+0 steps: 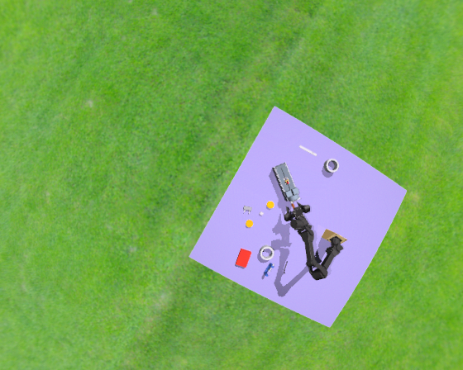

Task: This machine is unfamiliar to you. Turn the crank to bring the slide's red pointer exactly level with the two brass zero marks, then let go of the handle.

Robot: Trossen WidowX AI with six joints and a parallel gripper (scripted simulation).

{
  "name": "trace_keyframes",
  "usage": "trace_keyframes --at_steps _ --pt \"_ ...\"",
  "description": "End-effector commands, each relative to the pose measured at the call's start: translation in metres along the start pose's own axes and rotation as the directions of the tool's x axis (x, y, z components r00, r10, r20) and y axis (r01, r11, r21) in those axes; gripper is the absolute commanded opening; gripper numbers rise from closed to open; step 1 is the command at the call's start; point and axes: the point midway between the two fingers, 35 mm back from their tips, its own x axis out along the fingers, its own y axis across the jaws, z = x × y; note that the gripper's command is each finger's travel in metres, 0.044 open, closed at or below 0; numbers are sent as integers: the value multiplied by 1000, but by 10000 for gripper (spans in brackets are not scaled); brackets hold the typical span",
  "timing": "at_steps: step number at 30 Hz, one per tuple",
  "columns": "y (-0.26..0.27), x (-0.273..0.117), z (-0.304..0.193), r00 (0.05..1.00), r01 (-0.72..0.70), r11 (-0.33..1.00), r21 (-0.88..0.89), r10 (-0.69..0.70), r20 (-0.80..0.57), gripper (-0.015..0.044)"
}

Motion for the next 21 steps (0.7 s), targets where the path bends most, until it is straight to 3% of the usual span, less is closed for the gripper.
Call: trace_keyframes --at_steps 1,21 --pt "0 -3 3 1000 1 1000 0 -1 0 440" --pt "-3 -85 89 1000 11 1000 5 -11 8 440"
